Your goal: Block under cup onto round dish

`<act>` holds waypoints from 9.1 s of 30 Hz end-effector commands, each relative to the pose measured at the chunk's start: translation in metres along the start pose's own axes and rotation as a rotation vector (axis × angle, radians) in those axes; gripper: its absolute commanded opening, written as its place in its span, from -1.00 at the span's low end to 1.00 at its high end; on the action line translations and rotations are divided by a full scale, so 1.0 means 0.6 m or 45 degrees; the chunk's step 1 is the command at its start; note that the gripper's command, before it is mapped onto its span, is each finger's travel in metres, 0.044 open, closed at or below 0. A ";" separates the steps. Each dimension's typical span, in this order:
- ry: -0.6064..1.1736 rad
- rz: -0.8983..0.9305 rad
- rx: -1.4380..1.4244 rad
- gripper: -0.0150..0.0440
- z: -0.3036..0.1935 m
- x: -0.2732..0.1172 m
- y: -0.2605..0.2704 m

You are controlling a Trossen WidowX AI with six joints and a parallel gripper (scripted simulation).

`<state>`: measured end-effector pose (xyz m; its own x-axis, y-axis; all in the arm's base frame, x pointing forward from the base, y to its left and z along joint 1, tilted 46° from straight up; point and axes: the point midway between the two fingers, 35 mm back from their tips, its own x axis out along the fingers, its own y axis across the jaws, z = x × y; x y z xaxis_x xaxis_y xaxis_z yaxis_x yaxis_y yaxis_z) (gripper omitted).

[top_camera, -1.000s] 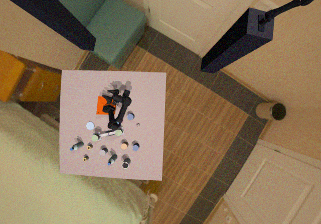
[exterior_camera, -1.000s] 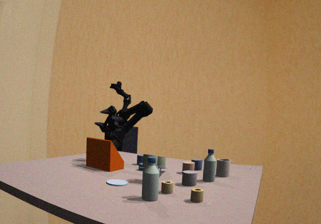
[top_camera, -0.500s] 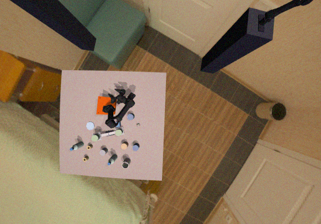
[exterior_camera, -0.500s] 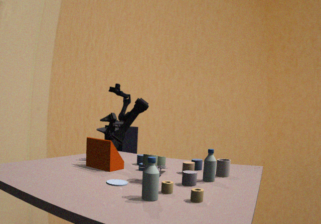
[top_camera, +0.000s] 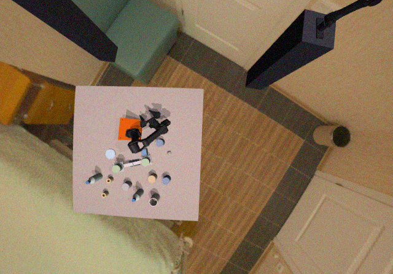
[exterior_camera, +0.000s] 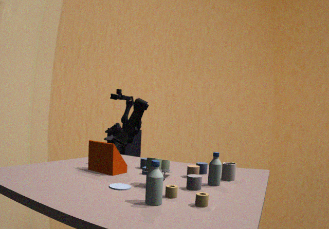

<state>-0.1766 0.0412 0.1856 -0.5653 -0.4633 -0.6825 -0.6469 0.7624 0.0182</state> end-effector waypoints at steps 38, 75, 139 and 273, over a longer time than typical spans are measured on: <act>-0.413 0.690 -0.310 1.00 0.208 -0.197 0.082; -0.909 1.058 -0.074 1.00 0.373 -0.364 -0.053; -2.375 1.064 0.394 1.00 0.320 -0.135 -0.574; -0.356 1.907 1.623 -0.49 0.514 -0.385 -0.346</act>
<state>0.2421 0.1333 0.1113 -0.0614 0.7170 -0.6944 0.9291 0.2952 0.2226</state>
